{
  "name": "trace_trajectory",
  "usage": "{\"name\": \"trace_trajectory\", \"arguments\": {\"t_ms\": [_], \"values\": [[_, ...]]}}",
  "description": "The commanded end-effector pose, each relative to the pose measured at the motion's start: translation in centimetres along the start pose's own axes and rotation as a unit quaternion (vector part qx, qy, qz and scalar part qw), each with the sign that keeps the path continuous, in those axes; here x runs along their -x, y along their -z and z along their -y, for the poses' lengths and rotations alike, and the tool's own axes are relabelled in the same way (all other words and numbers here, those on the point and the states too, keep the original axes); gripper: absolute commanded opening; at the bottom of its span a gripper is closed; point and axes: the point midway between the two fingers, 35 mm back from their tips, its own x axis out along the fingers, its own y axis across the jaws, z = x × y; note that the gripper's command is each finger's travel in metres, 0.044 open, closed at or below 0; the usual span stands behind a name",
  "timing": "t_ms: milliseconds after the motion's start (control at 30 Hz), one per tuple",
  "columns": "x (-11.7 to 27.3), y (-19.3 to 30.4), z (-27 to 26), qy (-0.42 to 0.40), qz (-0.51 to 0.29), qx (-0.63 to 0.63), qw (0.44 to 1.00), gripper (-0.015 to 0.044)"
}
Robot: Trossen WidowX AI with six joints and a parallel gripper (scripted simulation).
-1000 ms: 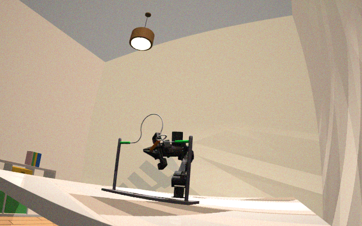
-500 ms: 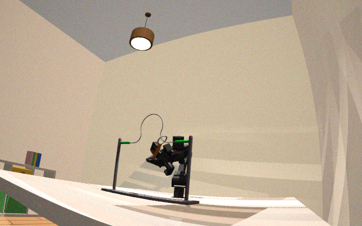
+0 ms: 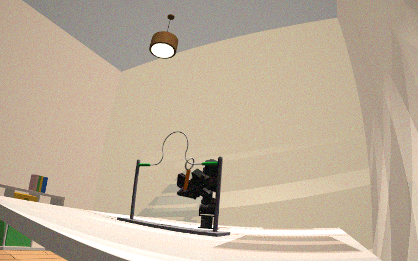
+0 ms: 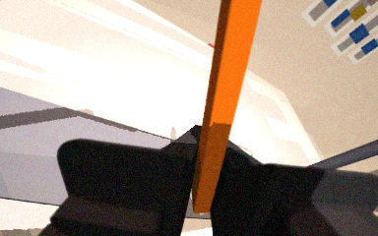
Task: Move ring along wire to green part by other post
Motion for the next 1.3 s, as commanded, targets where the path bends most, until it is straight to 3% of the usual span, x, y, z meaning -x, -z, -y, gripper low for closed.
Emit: {"name": "trace_trajectory", "arguments": {"t_ms": [0, 533, 1267], "values": [[0.2, -0.2, -1.4, -0.022, -0.003, -0.041, 0.999, -0.0150], [1.3, -1.1, -5.7, -0.080, -0.016, -0.151, 0.985, -0.0150], [2.2, -2.2, -8.5, -0.096, -0.019, -0.183, 0.978, -0.0150]]}}
